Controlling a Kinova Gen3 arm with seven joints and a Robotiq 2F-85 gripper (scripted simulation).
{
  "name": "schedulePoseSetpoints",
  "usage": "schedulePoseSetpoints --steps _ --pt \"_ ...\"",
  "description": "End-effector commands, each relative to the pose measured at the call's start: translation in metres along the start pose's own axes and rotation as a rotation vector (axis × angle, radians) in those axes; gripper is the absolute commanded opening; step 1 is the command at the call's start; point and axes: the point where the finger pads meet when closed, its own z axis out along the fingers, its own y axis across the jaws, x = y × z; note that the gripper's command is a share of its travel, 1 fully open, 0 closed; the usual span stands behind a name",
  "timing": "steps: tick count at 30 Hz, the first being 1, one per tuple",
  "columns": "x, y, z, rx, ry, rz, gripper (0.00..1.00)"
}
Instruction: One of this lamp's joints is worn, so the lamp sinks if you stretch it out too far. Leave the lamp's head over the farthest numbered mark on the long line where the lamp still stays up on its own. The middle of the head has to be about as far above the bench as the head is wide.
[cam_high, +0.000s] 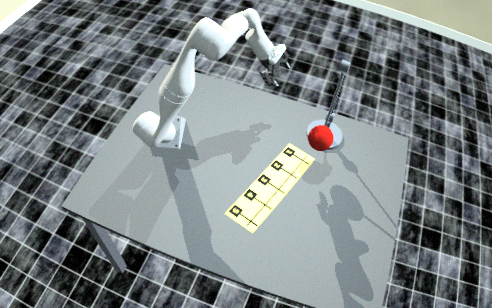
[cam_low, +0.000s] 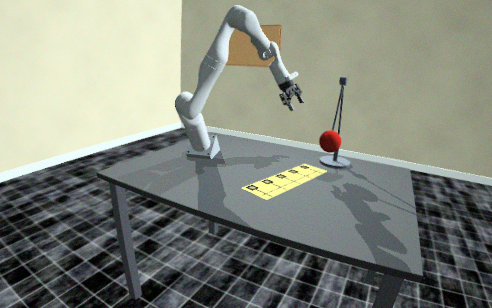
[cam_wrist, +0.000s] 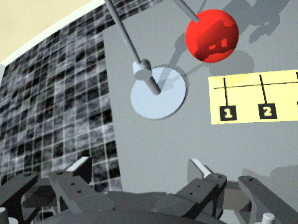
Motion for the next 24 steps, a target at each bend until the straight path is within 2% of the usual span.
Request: schedulePoseSetpoints --steps 1,16,18,24 --pt "0.015 0.002 -0.001 0.004 -0.006 0.035 1.00" --pt "0.048 0.032 0.008 -0.001 -0.154 0.297 1.00" --pt "0.048 0.032 0.008 -0.001 -0.154 0.297 1.00" --pt "0.057 0.048 0.013 -0.002 -0.213 0.403 1.00"
